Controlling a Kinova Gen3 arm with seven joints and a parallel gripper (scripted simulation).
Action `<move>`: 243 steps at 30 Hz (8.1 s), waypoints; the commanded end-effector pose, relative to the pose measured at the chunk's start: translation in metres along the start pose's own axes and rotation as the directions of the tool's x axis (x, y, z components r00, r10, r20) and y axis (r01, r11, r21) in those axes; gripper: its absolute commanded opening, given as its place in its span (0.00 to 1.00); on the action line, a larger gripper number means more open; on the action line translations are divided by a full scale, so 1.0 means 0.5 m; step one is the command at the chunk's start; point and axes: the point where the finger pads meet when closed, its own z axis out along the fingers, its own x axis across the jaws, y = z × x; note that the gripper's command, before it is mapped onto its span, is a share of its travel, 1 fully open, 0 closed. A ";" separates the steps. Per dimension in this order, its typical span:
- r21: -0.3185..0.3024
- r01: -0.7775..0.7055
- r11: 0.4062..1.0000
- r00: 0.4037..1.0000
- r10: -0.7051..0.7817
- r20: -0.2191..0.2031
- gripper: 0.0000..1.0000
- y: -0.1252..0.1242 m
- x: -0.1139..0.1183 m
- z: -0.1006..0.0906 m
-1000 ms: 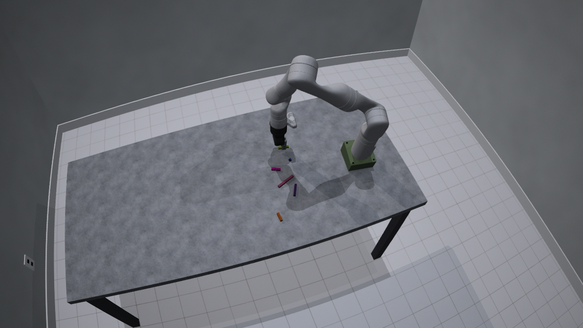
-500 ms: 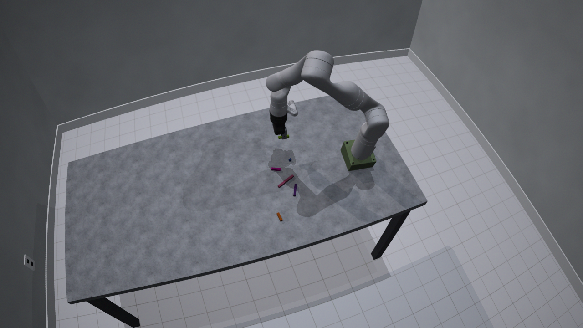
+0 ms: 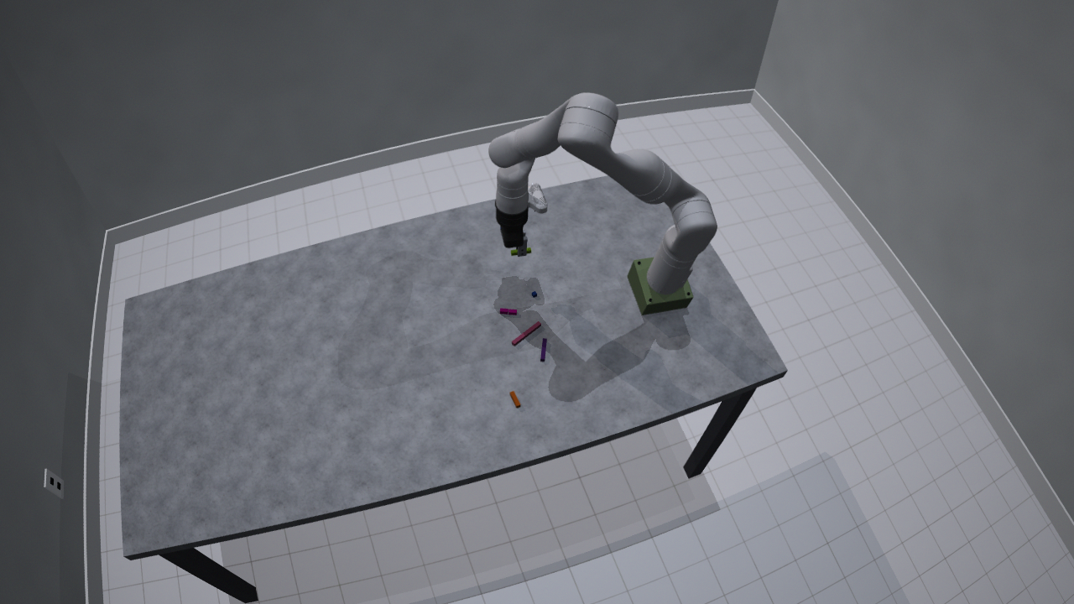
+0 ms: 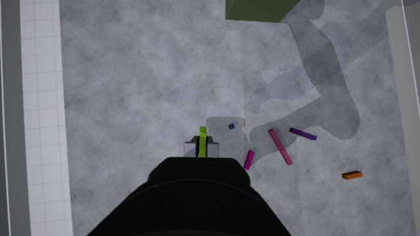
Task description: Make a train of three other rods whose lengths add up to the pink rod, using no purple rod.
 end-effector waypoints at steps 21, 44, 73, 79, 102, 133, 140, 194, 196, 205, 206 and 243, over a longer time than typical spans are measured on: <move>-0.001 -0.267 0.964 0.964 0.267 -0.006 0.24 0.192 0.178 -0.002; 0.005 -0.265 0.964 0.964 0.265 -0.006 0.24 0.192 0.187 0.009; 0.003 -0.265 0.964 0.964 0.265 -0.005 0.24 0.194 0.187 0.173; 0.003 -0.265 0.964 0.964 0.265 -0.005 0.24 0.194 0.187 0.175; 0.003 -0.265 0.964 0.964 0.265 -0.005 0.24 0.194 0.187 0.175; 0.001 -0.260 0.966 0.966 0.260 -0.005 0.24 0.200 0.180 0.175; 0.001 -0.260 0.966 0.966 0.260 -0.005 0.24 0.200 0.180 0.175; 0.003 -0.255 0.967 0.967 0.255 -0.005 0.24 0.195 0.180 0.179; 0.003 -0.255 0.967 0.967 0.255 -0.005 0.24 0.195 0.180 0.181; 0.003 -0.255 0.967 0.967 0.255 -0.005 0.24 0.196 0.180 0.193; 0.003 -0.255 0.967 0.967 0.255 -0.005 0.24 0.196 0.180 0.195; 0.003 -0.255 0.967 0.967 0.255 -0.005 0.24 0.196 0.180 0.198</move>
